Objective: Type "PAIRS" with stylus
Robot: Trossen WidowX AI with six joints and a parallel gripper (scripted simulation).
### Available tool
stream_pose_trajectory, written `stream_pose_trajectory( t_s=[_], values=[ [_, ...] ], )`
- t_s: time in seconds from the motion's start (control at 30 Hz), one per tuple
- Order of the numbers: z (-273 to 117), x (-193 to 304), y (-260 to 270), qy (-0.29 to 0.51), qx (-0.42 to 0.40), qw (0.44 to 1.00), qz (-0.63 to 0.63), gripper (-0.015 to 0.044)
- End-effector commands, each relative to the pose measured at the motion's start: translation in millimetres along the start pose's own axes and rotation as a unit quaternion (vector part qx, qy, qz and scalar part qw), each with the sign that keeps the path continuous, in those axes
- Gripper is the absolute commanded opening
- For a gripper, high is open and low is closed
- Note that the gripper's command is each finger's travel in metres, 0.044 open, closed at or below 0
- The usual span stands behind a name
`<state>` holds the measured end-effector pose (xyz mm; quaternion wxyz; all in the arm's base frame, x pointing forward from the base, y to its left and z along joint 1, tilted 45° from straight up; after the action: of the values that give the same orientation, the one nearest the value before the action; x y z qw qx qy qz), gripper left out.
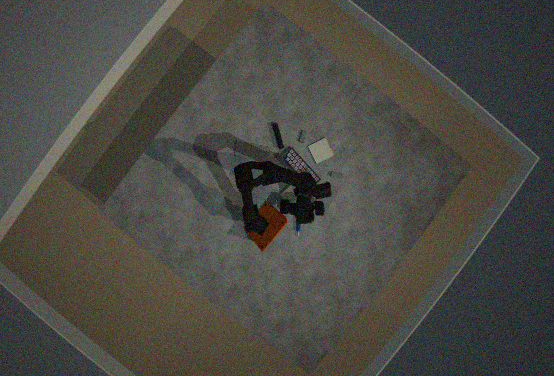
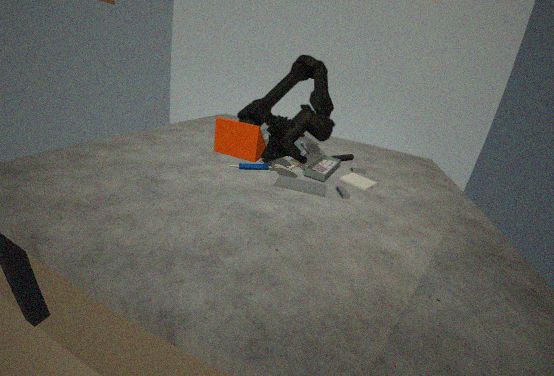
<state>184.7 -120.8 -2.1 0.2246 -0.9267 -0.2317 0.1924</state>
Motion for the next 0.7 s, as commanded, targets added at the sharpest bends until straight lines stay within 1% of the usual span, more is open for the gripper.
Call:
stream_pose_trajectory(
  t_s=[0.0,0.67],
  values=[
    [3.4,1.9,-0.4,0.001,0.003,1.0,0.002,0.015],
    [12.9,9.6,-2.4,0.001,0.003,1.0,0.001,0.015]
  ],
)
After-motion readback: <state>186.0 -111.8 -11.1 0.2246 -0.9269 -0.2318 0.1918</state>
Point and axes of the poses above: the point midway between the two fingers, 35 mm back from their tips, its own z axis out along the fingers, its own y axis across the jaws, x = y × z, the point moved 8 cm from there along -z, back along the fingers, and after that the axes turned 13 degrees about z, right-handed, at the moved point
